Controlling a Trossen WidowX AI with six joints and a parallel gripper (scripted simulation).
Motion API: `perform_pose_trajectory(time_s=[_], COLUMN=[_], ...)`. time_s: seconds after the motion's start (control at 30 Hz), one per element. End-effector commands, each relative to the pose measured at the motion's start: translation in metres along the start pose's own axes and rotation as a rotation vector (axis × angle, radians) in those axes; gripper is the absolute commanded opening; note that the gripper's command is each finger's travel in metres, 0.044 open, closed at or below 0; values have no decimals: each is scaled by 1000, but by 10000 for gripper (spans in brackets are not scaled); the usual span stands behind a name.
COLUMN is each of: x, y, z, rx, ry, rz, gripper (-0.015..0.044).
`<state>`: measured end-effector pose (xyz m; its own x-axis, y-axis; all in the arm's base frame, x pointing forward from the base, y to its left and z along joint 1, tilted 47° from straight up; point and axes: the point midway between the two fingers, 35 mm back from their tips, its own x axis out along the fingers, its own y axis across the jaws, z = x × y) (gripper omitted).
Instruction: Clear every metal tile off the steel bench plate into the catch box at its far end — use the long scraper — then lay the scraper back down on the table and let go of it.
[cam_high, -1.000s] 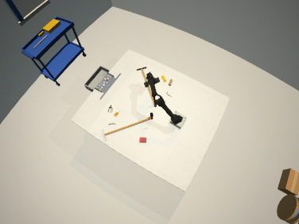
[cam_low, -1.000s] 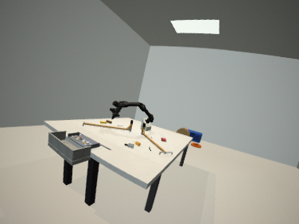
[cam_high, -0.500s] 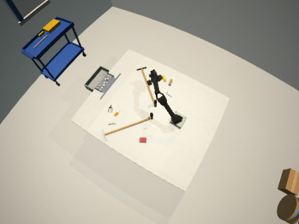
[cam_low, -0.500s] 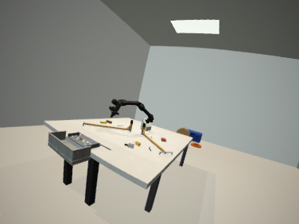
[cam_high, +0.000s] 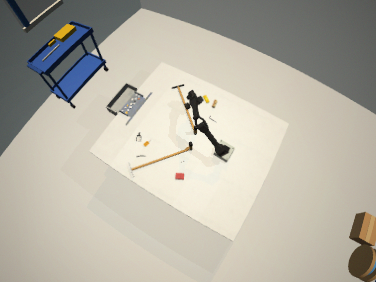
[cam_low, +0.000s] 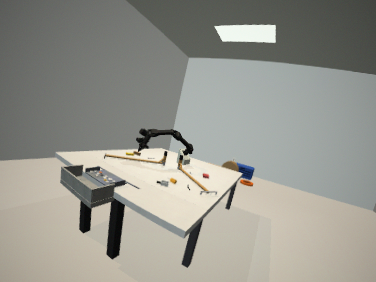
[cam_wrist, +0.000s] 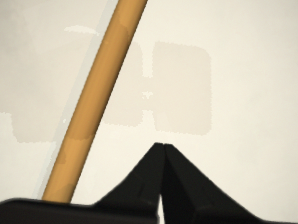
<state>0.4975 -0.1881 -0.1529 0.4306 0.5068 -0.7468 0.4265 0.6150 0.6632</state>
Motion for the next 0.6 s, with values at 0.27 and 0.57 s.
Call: perform_pose_trajectory(time_s=[0.27,0.57], x=[31,52], y=[-2,-2], z=[-17,-28], rx=[13,14], ry=[11,12], rz=[2,4], gripper=[0,0])
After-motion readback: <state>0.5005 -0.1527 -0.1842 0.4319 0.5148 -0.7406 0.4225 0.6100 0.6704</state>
